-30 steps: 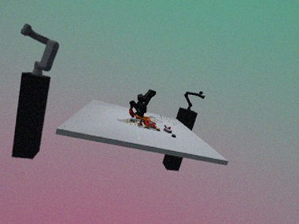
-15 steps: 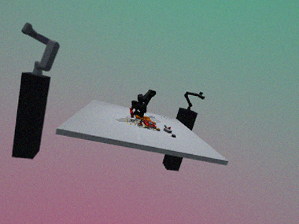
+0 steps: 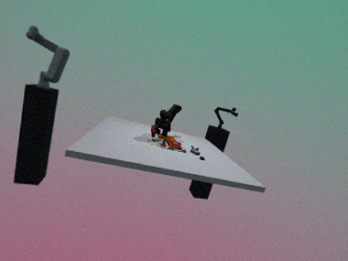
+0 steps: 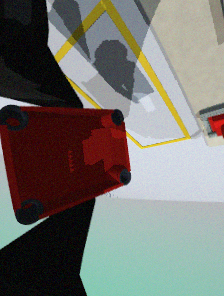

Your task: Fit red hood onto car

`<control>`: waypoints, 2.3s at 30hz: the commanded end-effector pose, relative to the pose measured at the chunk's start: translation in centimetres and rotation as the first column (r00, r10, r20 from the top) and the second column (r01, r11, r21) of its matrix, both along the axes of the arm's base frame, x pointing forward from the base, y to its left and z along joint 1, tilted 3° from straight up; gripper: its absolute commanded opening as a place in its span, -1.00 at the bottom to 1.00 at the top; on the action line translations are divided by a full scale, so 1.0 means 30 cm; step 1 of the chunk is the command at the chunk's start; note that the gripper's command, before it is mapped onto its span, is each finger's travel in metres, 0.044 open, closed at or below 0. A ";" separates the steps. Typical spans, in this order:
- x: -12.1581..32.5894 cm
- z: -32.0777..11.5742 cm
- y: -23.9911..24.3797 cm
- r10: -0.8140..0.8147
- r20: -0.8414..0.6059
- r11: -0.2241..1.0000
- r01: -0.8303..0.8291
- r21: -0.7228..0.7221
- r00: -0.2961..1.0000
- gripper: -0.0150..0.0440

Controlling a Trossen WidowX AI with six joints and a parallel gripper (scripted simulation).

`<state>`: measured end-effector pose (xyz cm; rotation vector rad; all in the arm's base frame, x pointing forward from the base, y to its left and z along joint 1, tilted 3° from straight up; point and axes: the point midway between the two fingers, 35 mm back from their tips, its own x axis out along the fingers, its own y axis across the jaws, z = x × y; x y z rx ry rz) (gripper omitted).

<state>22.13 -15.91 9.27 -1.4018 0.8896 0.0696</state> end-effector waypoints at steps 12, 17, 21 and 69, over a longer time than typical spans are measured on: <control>-0.004 -0.028 0.005 0.219 -0.230 0.921 -0.279 -0.273 0.948 -0.49; -0.007 -0.046 0.008 0.270 -0.317 0.862 -0.375 -0.342 0.909 -0.49; -0.010 -0.063 0.011 0.301 -0.388 0.804 -0.451 -0.388 0.871 -0.49; -0.067 0.018 0.038 0.334 -0.644 0.527 -0.703 -0.477 0.688 1.00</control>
